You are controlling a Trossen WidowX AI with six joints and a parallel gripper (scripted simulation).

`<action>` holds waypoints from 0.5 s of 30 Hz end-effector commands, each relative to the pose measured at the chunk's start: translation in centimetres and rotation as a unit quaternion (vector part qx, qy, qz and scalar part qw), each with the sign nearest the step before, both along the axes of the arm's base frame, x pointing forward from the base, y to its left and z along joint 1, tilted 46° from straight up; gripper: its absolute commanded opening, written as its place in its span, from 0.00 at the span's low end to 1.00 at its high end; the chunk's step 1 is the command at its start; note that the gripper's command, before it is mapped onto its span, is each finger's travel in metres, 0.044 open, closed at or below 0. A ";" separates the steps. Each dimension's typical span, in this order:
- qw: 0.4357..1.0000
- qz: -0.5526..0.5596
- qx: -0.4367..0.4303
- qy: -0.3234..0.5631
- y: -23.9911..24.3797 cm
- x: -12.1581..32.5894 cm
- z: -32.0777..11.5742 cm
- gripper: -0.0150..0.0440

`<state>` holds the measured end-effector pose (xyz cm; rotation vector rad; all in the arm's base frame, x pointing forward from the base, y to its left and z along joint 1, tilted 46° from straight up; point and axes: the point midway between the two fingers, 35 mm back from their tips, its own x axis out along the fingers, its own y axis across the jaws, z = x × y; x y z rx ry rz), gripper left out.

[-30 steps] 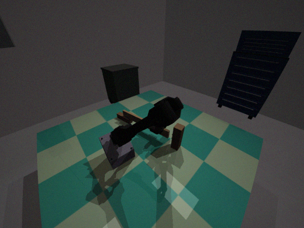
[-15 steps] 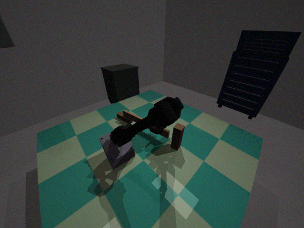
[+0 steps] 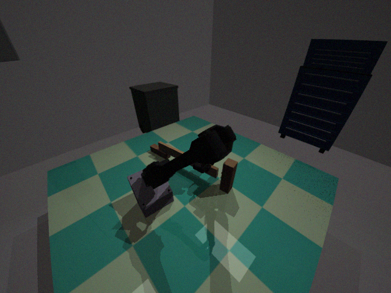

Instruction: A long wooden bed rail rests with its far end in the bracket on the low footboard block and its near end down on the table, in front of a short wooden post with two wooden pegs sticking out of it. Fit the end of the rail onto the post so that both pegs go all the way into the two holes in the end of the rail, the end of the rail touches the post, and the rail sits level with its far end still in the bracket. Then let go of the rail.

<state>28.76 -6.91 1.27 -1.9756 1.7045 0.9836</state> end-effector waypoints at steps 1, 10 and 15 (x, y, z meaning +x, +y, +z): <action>1.000 0.002 -0.001 0.000 0.0 0.2 0.2 0.25; 1.000 0.002 -0.001 0.000 -0.1 0.3 0.5 0.25; 1.000 0.002 -0.001 0.000 -0.2 0.3 0.6 0.25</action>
